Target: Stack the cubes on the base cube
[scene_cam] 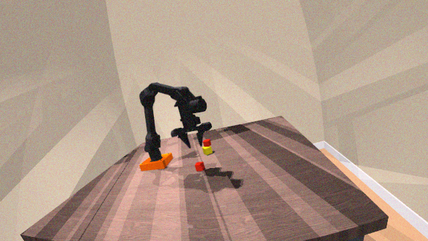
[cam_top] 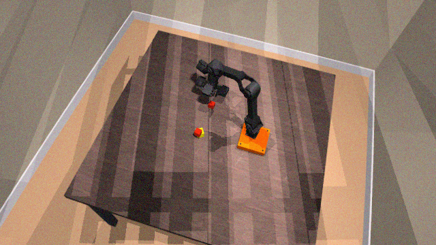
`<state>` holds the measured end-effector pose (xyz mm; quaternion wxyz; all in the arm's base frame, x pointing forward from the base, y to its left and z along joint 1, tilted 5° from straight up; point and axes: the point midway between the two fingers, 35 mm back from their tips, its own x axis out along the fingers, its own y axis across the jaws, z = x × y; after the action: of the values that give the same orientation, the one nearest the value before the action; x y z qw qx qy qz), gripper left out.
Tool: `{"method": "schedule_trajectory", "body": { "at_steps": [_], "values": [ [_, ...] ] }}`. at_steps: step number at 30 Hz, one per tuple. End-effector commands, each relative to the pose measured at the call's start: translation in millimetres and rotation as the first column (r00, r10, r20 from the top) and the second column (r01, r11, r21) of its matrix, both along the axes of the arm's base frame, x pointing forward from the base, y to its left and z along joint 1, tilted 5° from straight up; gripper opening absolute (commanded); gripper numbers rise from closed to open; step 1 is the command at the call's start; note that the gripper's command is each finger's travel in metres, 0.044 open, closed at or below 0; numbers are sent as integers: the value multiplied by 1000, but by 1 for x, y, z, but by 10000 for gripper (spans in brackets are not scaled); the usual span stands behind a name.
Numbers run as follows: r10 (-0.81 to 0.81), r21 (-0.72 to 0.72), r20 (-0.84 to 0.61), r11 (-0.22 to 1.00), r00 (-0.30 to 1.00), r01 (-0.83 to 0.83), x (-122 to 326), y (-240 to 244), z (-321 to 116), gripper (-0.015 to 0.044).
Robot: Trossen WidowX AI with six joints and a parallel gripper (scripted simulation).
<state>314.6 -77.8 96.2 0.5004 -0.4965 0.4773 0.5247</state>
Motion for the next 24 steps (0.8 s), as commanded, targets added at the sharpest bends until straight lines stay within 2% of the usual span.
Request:
{"method": "schedule_trajectory", "body": {
  "at_steps": [1, 4, 24],
  "values": [
    [6, 3, -21, 1000, 1000, -6, -4, 1, -29, 265],
    [6, 3, -22, 1000, 1000, -6, -6, 3, -50, 265],
    [6, 3, -22, 1000, 1000, -6, -7, 4, -82, 265]
  ]
}}
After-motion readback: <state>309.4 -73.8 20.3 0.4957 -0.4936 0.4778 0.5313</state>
